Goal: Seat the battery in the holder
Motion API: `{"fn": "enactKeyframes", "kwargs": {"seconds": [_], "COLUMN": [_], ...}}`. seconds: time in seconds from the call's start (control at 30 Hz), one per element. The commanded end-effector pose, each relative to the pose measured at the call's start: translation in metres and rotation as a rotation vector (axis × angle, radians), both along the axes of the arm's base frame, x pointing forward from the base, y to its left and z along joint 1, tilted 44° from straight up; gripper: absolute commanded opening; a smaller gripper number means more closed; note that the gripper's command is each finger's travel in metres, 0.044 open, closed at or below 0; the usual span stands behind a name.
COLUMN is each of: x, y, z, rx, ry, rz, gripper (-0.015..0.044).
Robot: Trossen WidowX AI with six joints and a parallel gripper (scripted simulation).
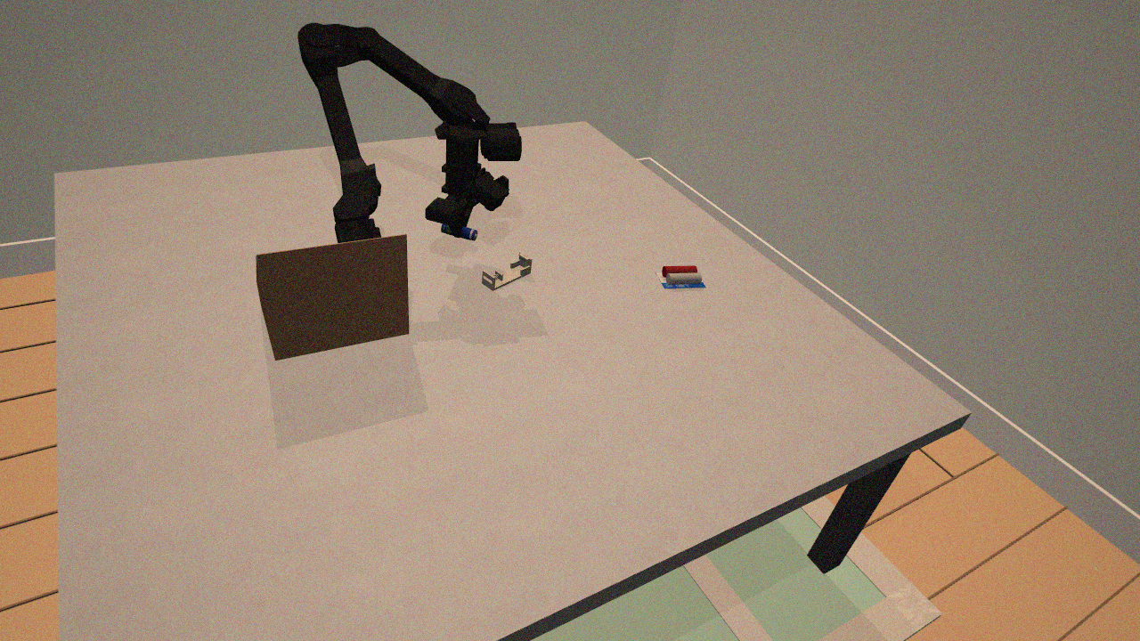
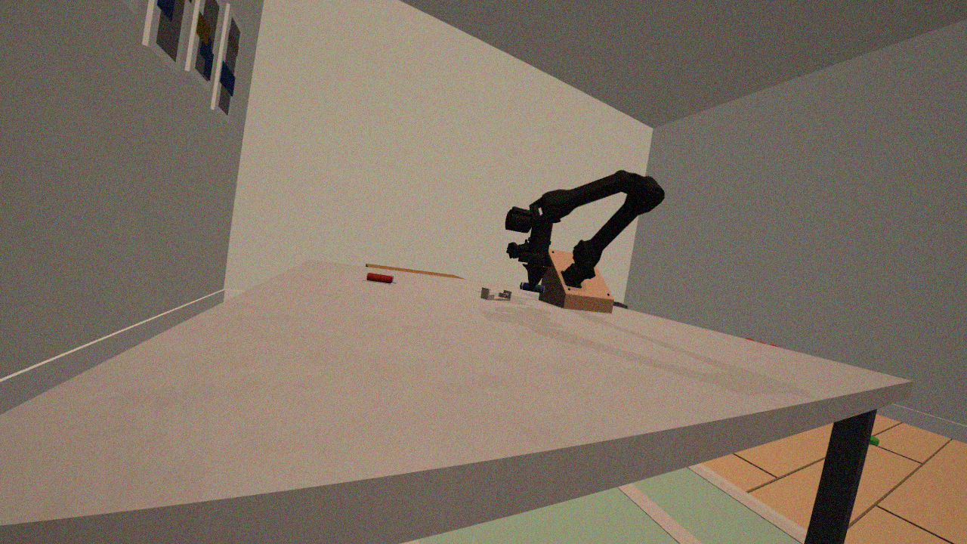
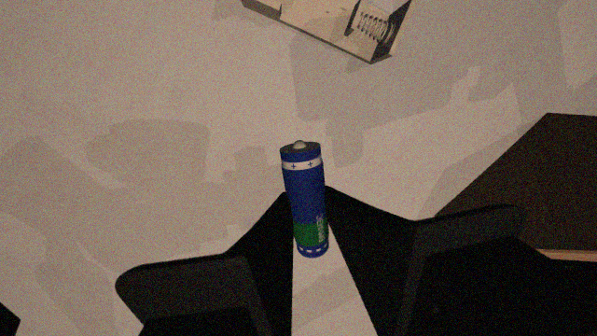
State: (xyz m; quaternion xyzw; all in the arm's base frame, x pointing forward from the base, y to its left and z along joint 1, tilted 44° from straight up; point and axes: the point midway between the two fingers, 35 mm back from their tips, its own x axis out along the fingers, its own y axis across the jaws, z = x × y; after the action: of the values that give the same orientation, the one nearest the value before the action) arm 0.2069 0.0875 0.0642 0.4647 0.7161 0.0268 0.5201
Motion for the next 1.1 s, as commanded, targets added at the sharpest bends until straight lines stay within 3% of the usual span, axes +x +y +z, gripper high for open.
{"fn": "enactKeyframes", "kwargs": {"seconds": [0.0,0.87,1.07], "x": [0.009,0.069,0.07], "y": [-0.008,-0.085,-0.087], "z": [-0.001,-0.043,-0.044], "rx": [-0.005,0.013,0.012], "ry": [-0.071,-0.755,-0.775], "rz": [0.071,0.779,0.8], "gripper": [0.0071,0.0071,0.0071]}}
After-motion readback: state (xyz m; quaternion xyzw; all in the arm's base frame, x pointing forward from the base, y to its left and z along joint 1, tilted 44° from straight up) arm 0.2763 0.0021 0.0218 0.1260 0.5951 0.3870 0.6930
